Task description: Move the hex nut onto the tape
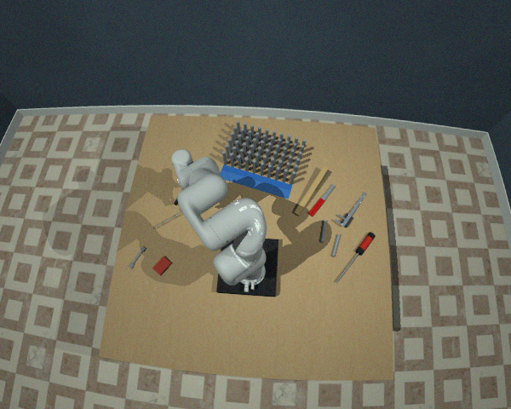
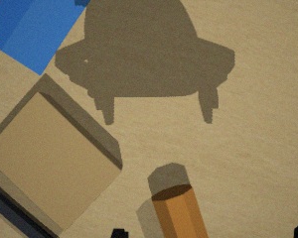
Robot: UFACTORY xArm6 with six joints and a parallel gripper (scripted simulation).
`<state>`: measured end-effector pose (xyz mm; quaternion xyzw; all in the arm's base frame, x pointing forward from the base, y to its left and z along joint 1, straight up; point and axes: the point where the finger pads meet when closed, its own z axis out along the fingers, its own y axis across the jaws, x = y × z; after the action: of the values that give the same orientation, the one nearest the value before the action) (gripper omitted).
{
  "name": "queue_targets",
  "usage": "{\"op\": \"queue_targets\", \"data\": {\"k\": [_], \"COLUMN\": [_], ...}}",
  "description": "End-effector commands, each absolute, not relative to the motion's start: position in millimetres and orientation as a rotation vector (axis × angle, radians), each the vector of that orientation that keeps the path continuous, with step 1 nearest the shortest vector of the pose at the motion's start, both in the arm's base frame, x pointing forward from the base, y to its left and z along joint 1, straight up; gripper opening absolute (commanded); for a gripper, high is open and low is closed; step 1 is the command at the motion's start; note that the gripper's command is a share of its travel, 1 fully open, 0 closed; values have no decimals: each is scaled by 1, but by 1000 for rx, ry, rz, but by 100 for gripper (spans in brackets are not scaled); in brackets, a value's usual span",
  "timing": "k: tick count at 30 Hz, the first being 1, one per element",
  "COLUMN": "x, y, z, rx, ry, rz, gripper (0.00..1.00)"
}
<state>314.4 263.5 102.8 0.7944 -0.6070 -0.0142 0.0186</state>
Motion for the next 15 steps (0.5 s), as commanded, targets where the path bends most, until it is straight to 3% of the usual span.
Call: {"op": "queue_targets", "data": {"k": [1, 15], "x": [304, 297], "y": [286, 297], "z": [105, 106], "rx": [2685, 2774], "ry": [-1613, -1472], "rz": [-15, 5], "gripper": [100, 100]}}
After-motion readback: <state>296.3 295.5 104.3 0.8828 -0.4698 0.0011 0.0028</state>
